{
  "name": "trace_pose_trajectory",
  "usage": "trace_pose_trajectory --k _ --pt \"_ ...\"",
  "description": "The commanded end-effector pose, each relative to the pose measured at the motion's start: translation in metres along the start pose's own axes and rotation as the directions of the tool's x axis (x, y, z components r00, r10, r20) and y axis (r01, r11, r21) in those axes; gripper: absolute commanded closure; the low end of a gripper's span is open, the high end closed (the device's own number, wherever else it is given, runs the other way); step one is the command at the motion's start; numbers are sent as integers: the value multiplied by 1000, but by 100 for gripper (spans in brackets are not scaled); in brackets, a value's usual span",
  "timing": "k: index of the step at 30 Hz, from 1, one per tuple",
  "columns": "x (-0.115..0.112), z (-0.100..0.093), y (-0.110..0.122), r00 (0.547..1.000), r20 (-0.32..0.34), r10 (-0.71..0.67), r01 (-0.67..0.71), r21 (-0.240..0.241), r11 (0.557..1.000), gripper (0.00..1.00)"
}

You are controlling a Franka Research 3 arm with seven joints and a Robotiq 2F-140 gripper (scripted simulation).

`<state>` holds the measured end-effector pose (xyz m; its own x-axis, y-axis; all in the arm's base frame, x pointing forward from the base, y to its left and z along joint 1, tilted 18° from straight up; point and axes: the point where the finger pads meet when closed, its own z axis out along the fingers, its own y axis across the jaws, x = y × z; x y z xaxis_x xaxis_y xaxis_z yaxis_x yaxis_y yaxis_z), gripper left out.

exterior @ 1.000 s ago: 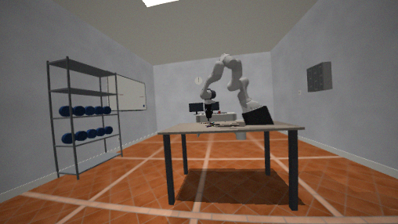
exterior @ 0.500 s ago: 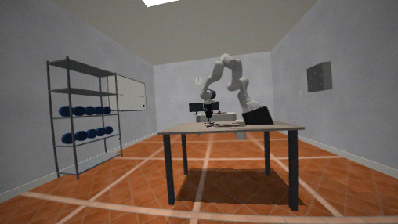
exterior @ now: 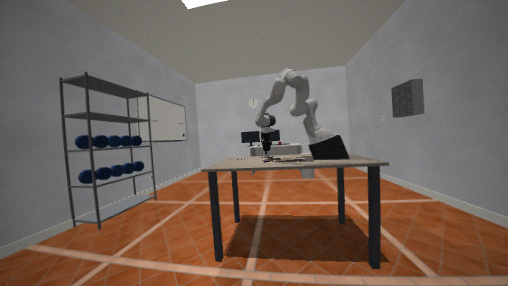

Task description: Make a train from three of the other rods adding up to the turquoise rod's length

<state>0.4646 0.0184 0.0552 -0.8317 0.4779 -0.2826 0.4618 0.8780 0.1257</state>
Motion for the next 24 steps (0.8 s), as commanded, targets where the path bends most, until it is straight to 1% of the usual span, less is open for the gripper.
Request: trace_pose_trajectory --k 1,18,24 --pt "0 0 -1 1000 3 -5 5 2 1000 97" --pt "0 0 -1 1000 3 -5 5 2 1000 97" --pt "0 3 -1 1000 3 -5 5 2 1000 97"
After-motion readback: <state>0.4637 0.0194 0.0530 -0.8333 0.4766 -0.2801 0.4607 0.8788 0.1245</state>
